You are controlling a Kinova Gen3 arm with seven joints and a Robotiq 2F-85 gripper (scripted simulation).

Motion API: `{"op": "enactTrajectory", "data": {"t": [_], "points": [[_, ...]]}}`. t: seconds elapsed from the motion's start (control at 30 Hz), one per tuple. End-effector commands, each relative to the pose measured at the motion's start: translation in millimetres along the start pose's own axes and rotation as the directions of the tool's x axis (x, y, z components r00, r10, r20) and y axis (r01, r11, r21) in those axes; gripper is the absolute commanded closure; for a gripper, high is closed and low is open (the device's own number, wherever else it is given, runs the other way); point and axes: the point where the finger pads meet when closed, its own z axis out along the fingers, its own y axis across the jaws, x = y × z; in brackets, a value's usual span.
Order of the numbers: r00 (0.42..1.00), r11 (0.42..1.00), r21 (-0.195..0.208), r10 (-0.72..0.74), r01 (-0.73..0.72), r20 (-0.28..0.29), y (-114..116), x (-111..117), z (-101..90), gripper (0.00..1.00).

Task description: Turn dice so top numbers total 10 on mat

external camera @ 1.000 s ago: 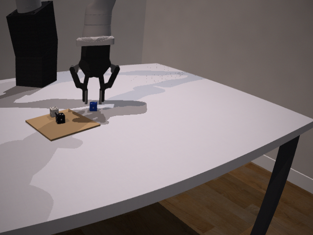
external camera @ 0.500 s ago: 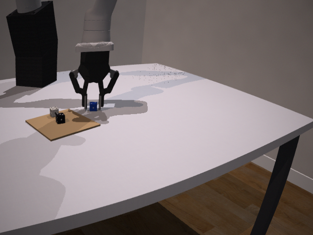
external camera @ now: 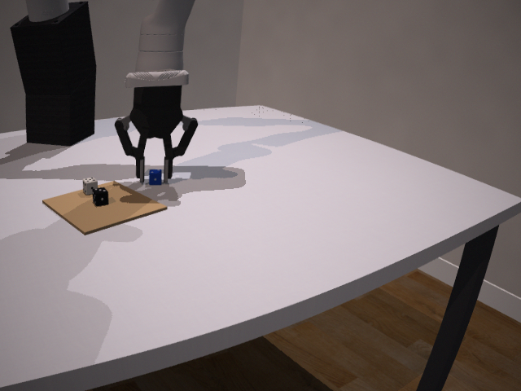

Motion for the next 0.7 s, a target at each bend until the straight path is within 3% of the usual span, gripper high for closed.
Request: {"op": "enactTrajectory", "data": {"t": [0.0,0.6,0.63,0.67], "points": [[1.000,1.000,0.008,-0.002,0.002,-0.001,-3.2,1.6,0.8,0.65],[1.000,1.000,0.008,-0.002,0.002,-0.001,-3.2,1.6,0.8,0.65],[1.000,1.000,0.008,-0.002,0.002,-0.001,-3.2,1.6,0.8,0.85],[1.000,1.000,0.008,-0.002,0.002,-0.001,-3.2,1.6,0.8,0.85]]}}
